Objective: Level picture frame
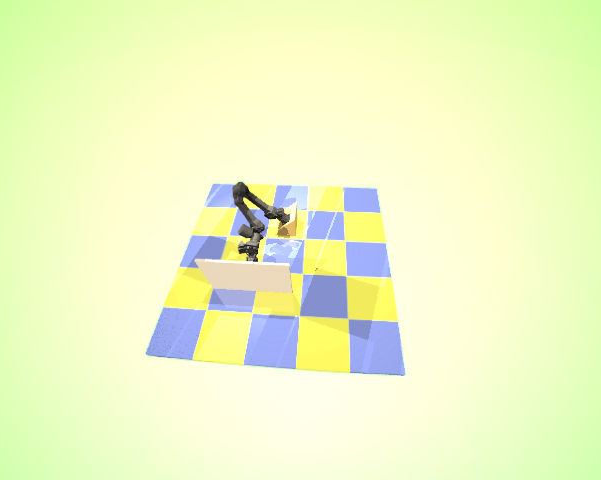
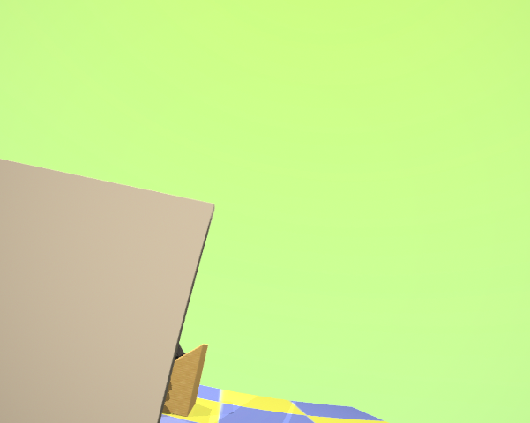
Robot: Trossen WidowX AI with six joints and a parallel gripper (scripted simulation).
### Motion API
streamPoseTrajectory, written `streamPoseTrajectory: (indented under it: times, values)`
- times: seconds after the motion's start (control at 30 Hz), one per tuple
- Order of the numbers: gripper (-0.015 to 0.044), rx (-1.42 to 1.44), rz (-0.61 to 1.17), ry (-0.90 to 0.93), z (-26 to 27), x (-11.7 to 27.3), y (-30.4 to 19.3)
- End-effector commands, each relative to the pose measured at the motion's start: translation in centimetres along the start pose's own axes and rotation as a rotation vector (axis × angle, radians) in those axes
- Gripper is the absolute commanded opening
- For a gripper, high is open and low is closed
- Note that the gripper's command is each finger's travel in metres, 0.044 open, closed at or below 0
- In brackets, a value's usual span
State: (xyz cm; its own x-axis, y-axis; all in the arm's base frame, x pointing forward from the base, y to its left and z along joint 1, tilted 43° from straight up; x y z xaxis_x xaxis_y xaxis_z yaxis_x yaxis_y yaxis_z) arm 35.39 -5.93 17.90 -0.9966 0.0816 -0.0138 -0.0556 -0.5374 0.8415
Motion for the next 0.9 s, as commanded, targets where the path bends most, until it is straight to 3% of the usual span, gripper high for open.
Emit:
streamPoseTrajectory:
  times: [0.0,0.87]
  values:
    - [0.0000,-0.003,0.001,0.006,0.00,-0.01,-0.04]
    - [0.0000,-0.094,0.002,0.000,0.00,0.00,0.00]
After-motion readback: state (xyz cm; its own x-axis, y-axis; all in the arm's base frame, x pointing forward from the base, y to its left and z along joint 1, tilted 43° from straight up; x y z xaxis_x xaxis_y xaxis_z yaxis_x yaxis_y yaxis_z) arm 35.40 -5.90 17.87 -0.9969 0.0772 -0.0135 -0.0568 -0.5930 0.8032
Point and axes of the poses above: the point midway between the two fingers, 35 mm back from their tips, its own x axis back along the fingers, its own z axis across the jaws, y = z × x, the point moved 3 cm from there along x, back along the fingers, and after that the axes turned 5 degrees about x, right-handed, at the moved point
